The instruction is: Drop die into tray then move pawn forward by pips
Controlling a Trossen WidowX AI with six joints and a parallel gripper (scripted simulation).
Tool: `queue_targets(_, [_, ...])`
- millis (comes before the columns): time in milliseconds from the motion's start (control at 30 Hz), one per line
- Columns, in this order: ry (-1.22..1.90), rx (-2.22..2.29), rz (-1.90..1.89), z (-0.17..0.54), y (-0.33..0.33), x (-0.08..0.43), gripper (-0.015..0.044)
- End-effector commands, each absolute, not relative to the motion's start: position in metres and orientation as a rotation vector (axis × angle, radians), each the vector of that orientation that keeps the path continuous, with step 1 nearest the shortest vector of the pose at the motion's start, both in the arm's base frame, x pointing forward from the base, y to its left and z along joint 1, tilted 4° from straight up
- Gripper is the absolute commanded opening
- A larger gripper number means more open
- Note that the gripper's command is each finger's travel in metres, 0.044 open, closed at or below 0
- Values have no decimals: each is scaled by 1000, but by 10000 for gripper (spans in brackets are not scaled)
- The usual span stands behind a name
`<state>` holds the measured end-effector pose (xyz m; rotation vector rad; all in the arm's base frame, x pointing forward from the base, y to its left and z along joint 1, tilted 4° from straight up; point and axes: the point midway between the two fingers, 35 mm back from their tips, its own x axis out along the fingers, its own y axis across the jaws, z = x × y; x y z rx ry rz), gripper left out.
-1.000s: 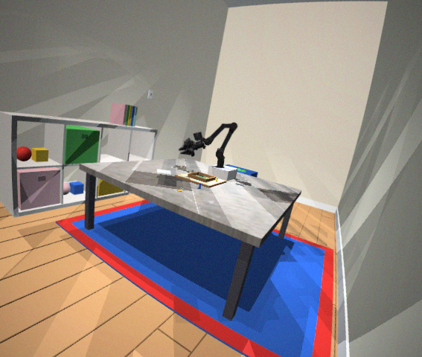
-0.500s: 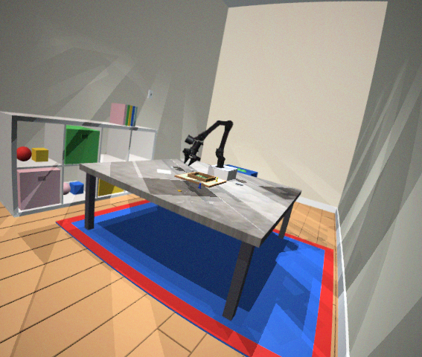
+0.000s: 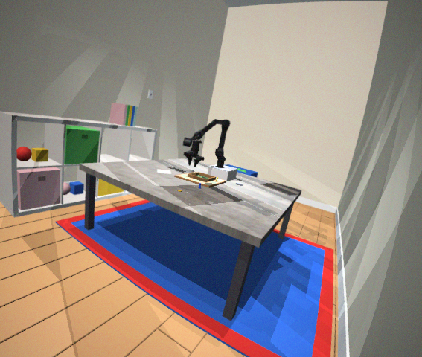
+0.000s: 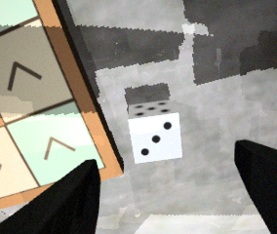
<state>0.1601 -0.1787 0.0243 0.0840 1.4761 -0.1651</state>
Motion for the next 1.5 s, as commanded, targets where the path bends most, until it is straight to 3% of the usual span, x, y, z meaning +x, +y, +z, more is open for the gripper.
queue_targets(0, [1491, 84, -154, 13, -177, 159, 275])
queue_targets(833, [1492, 84, -153, -19, -179, 161, 275])
queue_targets(1000, [1492, 84, -153, -19, -179, 161, 144])
queue_targets(1333, [1492, 84, -153, -19, -179, 161, 77])
queue_targets(1433, [1492, 84, -153, -15, -179, 161, 0])
queue_targets(1467, [1491, 84, -153, -10, -180, 161, 0])
